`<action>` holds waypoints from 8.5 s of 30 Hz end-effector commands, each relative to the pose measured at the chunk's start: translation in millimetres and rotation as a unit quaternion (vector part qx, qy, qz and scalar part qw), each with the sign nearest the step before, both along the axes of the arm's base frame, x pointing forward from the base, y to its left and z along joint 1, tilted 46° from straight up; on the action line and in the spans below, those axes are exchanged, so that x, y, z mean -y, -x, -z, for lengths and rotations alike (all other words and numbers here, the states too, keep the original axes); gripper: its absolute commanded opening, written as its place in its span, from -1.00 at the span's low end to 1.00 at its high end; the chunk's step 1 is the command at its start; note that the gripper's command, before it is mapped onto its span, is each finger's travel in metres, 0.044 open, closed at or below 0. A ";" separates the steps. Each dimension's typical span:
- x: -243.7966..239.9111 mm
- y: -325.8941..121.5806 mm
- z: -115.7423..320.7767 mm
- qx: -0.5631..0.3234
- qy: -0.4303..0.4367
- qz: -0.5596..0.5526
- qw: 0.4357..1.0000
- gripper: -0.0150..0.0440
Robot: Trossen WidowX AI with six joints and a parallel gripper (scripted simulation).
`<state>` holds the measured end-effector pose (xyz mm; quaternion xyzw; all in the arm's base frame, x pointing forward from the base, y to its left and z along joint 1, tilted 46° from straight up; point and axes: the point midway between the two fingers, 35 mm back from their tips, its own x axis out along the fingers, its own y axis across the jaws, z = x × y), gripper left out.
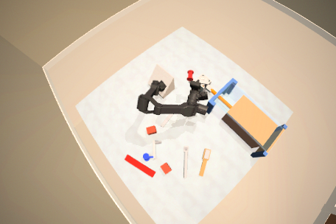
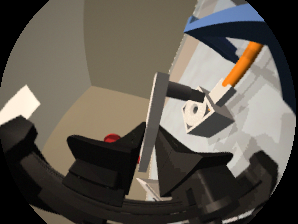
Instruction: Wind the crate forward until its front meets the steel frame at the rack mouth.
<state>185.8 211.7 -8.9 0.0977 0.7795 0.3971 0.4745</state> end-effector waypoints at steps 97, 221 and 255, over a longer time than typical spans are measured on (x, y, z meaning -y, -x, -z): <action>8.1 56.6 88.5 -0.032 0.018 0.032 0.999 -0.49; 18.2 55.7 99.1 -0.035 0.027 0.034 0.998 0.32; 18.2 55.7 99.1 -0.035 0.027 0.034 0.998 0.32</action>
